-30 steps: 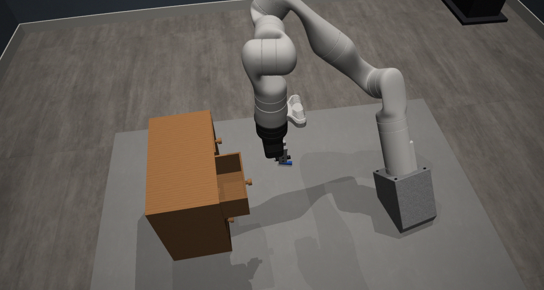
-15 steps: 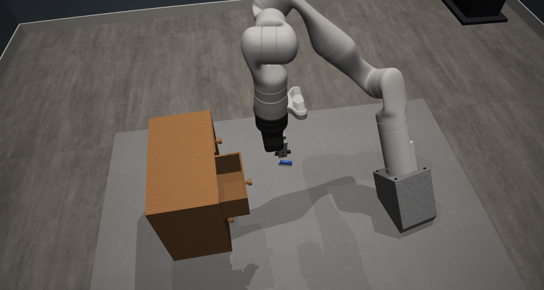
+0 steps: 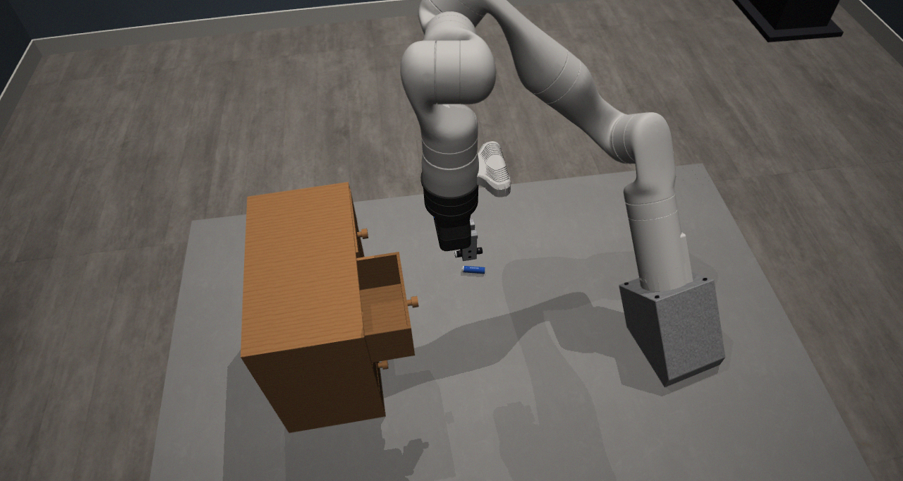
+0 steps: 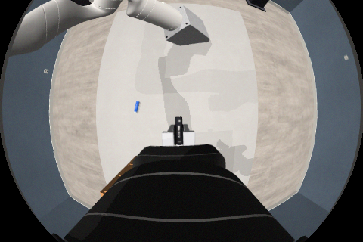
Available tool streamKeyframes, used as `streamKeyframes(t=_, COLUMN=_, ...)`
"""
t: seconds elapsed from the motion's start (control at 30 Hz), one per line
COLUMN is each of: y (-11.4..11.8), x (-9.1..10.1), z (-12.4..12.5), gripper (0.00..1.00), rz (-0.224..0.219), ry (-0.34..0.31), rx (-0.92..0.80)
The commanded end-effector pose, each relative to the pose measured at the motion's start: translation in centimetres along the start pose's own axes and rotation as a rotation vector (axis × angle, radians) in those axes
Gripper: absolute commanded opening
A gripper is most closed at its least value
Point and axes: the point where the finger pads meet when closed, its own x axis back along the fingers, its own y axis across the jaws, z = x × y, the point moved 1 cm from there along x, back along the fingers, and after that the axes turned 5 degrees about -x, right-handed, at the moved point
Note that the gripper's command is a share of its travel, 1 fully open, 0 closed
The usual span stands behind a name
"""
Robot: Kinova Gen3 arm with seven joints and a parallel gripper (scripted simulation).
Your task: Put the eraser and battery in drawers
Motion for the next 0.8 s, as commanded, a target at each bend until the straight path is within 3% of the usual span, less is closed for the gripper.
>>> streamKeyframes(t=0.0, y=0.01, x=0.09, z=0.02, gripper=0.24, rz=-0.002, ry=-0.006, rx=0.001)
streamKeyframes(t=0.37, y=0.04, x=0.13, z=0.11, gripper=0.24, rz=-0.013, ry=-0.102, rx=0.003)
streamKeyframes(t=0.57, y=0.02, x=0.05, z=0.36, gripper=0.24, rz=-0.029, ry=-0.247, rx=0.004)
streamKeyframes(t=0.77, y=-0.04, x=-0.16, z=0.77, gripper=0.24, rz=-0.048, ry=-0.453, rx=0.004)
